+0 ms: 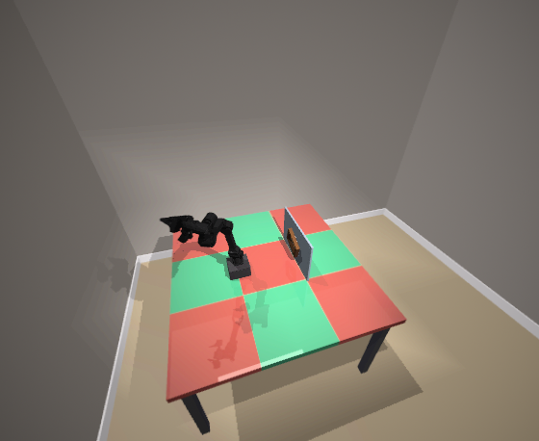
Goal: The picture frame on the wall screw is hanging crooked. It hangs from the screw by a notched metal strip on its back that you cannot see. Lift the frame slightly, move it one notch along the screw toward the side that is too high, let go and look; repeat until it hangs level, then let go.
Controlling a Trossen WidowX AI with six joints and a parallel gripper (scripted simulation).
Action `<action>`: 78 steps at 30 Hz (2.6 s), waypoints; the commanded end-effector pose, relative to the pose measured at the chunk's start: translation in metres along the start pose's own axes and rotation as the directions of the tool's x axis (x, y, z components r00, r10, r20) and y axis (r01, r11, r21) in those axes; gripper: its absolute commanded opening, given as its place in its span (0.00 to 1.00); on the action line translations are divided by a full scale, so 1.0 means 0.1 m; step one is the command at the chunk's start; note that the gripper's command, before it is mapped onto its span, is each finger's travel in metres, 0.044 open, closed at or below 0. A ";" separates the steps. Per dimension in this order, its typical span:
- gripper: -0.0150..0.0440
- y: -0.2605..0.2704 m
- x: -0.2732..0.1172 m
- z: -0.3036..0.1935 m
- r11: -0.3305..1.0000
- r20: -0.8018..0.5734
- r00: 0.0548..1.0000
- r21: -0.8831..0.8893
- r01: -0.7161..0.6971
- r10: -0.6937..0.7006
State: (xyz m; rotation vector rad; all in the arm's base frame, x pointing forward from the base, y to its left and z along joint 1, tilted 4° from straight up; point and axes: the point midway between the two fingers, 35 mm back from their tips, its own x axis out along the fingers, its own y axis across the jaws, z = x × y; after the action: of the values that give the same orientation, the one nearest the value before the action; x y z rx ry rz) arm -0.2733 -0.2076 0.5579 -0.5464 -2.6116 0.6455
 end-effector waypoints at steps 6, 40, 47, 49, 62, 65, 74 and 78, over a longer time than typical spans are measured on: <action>0.69 -0.13 -0.20 -0.38 0.970 -0.105 0.973 -0.155 0.187 -0.205; 0.69 1.44 -3.40 -0.34 -0.340 -0.169 -0.652 -0.742 0.578 -0.740; 0.69 2.42 -3.86 -0.02 -0.535 -0.198 -0.886 -0.735 0.417 -0.419; 0.69 2.72 -3.96 0.07 -0.579 -0.215 -0.925 -0.730 0.365 -0.312; 0.69 4.51 -4.11 0.64 -0.738 -0.410 -0.843 -0.675 0.023 0.349; 0.69 4.53 -4.11 0.65 -0.739 -0.413 -0.838 -0.674 0.019 0.356; 0.69 4.53 -4.11 0.65 -0.739 -0.413 -0.838 -0.674 0.019 0.356; 0.69 4.53 -4.11 0.65 -0.739 -0.413 -0.838 -0.674 0.019 0.356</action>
State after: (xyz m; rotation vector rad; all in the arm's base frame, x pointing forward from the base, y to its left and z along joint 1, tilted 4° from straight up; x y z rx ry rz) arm 0.1686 -0.0475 0.1632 1.9377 0.0980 -0.0400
